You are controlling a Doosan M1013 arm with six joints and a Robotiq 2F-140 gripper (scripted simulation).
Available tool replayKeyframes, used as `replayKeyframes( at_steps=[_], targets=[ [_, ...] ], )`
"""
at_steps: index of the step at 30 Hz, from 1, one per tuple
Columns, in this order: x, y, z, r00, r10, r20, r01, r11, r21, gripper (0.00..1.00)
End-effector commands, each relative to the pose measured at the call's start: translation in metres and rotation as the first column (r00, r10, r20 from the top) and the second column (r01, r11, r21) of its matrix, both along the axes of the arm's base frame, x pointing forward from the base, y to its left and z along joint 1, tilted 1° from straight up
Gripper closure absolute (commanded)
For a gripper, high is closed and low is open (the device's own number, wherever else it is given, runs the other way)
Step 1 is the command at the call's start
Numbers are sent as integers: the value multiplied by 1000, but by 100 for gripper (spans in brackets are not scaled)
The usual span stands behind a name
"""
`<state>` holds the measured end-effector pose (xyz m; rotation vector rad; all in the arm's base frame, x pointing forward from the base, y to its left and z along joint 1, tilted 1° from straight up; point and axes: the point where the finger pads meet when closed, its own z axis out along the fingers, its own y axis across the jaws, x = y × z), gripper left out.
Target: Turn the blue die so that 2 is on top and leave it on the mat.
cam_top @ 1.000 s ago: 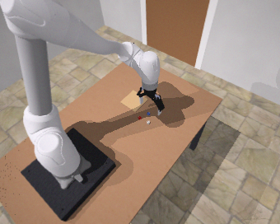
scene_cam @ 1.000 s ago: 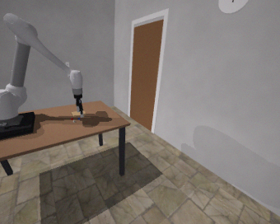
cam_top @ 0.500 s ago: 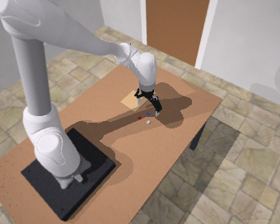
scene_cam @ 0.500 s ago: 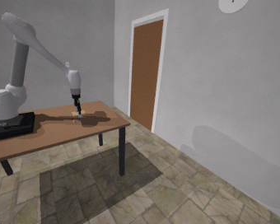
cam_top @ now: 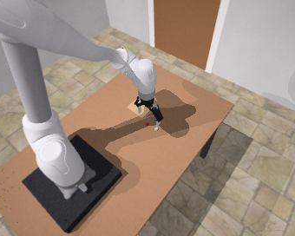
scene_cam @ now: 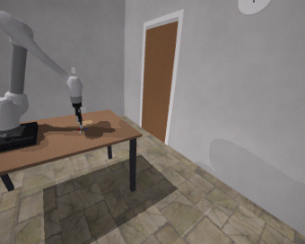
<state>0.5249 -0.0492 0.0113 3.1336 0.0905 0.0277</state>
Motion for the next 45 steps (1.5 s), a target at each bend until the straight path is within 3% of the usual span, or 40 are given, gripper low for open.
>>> replayKeyframes(
  at_steps=[1,45],
  targets=[
    [-1,0,0,1000,0,0,0,1000,0,0],
    [-1,0,6,1000,0,0,0,1000,0,0]
  ],
)
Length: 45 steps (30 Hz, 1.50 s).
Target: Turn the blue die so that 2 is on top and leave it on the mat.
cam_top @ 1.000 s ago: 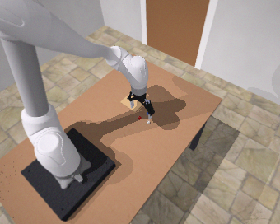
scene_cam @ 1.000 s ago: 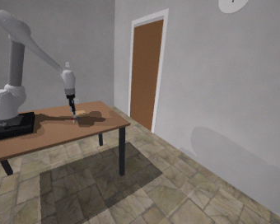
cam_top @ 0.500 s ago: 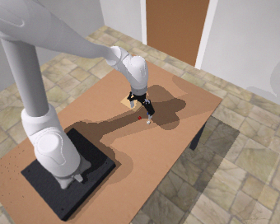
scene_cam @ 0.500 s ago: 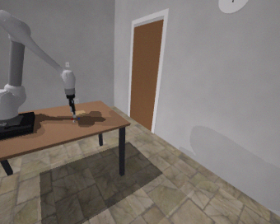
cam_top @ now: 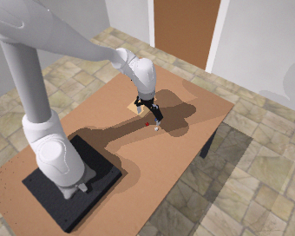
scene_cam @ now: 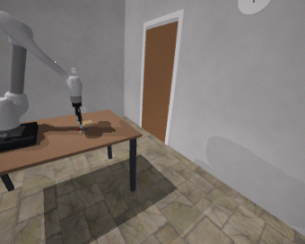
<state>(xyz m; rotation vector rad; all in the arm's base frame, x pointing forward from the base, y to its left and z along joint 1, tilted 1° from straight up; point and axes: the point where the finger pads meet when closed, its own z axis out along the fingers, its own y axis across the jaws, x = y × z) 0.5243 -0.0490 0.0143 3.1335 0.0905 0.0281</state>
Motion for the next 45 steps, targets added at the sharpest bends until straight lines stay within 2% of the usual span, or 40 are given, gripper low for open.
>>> replayKeyframes(
  at_steps=[1,9,11,15,18,30,36,45],
  targets=[
    [0,0,6,1000,0,0,0,1000,0,0],
    [-1,0,59,1000,0,0,0,1000,0,0],
    [-1,0,59,1000,0,0,0,1000,0,0],
    [-2,1,85,1000,0,0,0,1000,0,0],
    [-2,1,95,1000,0,0,0,1000,0,0],
    [-1,0,97,1000,2,0,-2,1000,0,0],
    [41,-19,87,983,181,-1,-181,983,-3,0],
    [45,-21,86,981,196,-1,-196,981,-3,0]
  ],
)
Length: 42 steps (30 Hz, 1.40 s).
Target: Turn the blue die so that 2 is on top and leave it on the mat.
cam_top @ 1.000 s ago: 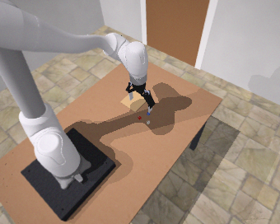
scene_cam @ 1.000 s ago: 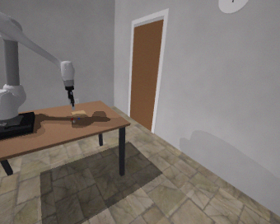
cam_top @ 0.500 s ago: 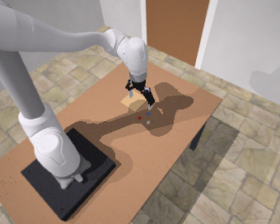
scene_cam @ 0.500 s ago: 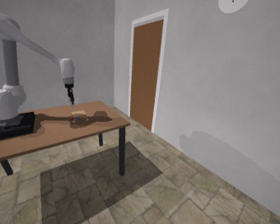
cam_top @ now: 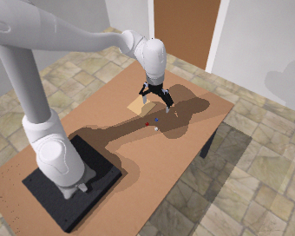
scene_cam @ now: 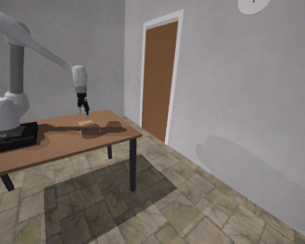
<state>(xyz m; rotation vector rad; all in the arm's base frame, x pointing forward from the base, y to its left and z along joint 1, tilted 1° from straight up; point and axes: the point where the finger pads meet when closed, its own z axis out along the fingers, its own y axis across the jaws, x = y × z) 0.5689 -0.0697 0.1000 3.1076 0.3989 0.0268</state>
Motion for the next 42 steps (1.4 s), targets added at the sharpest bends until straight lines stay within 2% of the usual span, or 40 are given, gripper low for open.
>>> replayKeyframes(
  at_steps=[1,9,12,15,18,20,25,26,27,28,30,31,32,35,36,37,41,42],
  targets=[
    [0,0,0,1000,0,0,0,1000,0,0],
    [0,0,0,1000,16,0,-16,1000,0,0],
    [0,0,-3,994,109,-1,-109,994,-2,0],
    [1,-1,-7,960,280,-2,-280,960,-5,0],
    [1,-1,-8,955,298,-3,-298,955,-5,0],
    [1,-2,-12,897,442,-4,-442,897,-7,0],
    [1,-2,-17,784,621,-8,-621,783,-10,0],
    [1,-2,-17,778,629,-8,-629,777,-10,0],
    [2,-3,-19,725,689,-9,-689,725,-11,0],
    [2,-3,-20,708,707,-10,-707,707,-11,0],
    [2,-3,-22,631,775,-11,-775,631,-12,0],
    [2,-3,-22,630,777,-11,-777,630,-12,0],
    [2,-4,-25,560,828,-13,-828,560,-12,0],
    [2,-4,-25,547,837,-13,-837,547,-12,0],
    [2,-4,-27,462,887,-15,-887,462,-13,0],
    [2,-4,-29,410,912,-16,-912,410,-13,0],
    [2,-5,-33,249,968,-20,-968,249,-13,0],
    [2,-5,-34,226,974,-20,-974,226,-13,0]
  ],
)
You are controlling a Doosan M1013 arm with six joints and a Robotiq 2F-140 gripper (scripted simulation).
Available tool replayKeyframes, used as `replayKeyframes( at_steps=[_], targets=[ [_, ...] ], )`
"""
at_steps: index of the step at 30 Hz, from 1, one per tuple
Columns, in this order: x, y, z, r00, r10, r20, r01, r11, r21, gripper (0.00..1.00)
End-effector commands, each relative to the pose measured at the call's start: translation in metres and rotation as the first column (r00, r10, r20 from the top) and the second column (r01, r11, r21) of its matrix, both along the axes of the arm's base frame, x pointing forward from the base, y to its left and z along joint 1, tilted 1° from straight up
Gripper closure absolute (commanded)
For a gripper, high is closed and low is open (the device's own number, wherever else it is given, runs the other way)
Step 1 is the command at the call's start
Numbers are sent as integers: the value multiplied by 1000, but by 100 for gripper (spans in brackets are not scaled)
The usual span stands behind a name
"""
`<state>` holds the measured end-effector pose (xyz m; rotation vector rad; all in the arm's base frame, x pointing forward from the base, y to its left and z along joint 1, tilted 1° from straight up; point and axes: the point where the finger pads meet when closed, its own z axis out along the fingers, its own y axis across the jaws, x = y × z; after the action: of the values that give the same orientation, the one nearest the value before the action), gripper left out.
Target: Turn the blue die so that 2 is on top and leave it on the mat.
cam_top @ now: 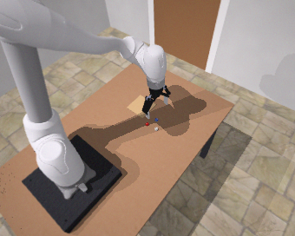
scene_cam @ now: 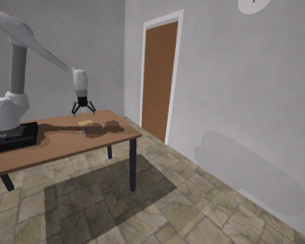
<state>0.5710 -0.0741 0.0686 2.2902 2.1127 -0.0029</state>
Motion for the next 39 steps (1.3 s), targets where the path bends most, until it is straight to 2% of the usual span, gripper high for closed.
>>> replayKeyframes(
  at_steps=[1,6,11,12,39],
  targets=[
    [0,-1,-4,985,172,1,-172,985,11,0],
    [0,-1,-8,950,313,-1,-313,950,8,0],
    [0,-1,-8,944,329,-1,-329,944,8,0],
    [0,-1,-8,944,329,-1,-329,944,8,81],
    [0,-1,-8,944,329,-1,-329,944,8,81]
  ],
)
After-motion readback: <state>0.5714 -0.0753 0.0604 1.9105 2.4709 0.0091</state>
